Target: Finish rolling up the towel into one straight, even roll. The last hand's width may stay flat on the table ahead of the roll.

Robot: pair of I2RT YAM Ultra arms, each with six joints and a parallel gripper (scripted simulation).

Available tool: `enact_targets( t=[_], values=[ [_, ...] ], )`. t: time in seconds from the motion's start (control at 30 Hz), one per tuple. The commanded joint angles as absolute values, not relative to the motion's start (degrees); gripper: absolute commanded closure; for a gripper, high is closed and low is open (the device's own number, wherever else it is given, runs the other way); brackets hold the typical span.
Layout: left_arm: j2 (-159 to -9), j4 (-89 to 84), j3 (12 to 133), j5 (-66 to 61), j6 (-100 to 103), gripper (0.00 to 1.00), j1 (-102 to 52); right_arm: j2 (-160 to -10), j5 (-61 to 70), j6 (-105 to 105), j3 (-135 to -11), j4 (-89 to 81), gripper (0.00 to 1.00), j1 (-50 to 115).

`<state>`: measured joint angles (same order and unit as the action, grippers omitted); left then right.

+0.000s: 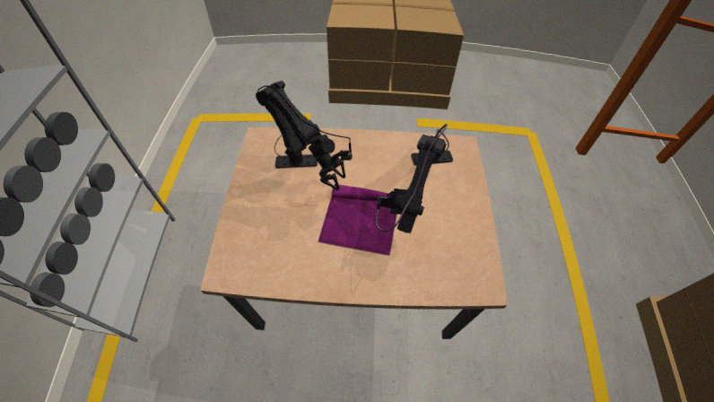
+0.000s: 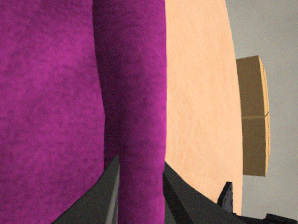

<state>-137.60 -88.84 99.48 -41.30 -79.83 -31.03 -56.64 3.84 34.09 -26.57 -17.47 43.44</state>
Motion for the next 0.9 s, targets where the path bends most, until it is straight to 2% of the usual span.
enact_targets(
  t=[0.0, 0.37, 0.6, 0.87],
  values=[
    [-137.6, -90.0, 101.0, -42.0, -80.9, 0.81, -30.7, -58.0, 6.1, 36.1, -25.9, -14.3, 0.02, 43.0],
    [-137.6, -90.0, 101.0, -42.0, -80.9, 0.81, -30.7, -65.2, 5.9, 35.8, -17.0, 1.2, 0.02, 43.7],
    [-137.6, -90.0, 101.0, -42.0, -80.9, 0.81, -30.7, -69.2, 5.6, 35.3, -16.9, 5.7, 0.02, 44.3],
    [-137.6, -90.0, 101.0, -42.0, -80.9, 0.81, -30.7, -71.0, 5.5, 35.3, -16.4, 8.2, 0.36, 44.3]
  ],
)
